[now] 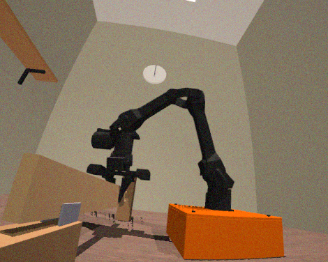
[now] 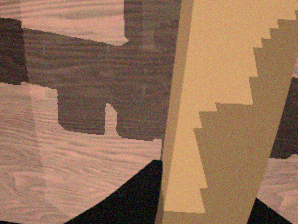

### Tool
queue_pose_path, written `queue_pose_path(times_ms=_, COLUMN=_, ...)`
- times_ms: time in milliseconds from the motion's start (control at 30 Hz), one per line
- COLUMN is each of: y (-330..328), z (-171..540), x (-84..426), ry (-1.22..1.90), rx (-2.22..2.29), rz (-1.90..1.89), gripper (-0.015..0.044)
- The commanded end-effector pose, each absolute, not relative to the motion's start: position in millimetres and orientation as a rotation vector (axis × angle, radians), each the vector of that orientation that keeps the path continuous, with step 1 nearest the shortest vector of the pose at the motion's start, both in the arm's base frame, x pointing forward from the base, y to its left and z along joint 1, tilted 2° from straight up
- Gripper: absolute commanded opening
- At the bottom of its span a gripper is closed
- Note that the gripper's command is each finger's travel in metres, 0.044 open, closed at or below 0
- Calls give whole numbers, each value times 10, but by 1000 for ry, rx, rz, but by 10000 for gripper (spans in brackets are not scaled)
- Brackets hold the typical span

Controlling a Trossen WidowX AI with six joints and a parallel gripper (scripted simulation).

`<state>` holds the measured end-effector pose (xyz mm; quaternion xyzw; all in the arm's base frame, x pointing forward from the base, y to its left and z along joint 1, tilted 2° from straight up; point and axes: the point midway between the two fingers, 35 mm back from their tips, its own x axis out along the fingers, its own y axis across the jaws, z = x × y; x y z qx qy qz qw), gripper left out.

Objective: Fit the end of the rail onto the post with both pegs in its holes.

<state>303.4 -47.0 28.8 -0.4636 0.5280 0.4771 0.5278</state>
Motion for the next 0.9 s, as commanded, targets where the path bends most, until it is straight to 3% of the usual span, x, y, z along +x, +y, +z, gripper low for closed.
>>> queue_pose_path(times_ms=0, y=-465, z=373, x=3075, ry=1237, rx=-1117, rz=1127, gripper=0)
queue_pose_path(times_ms=867, y=-460, z=282, x=3050, ry=1237, rx=-1117, rz=1127, gripper=0)
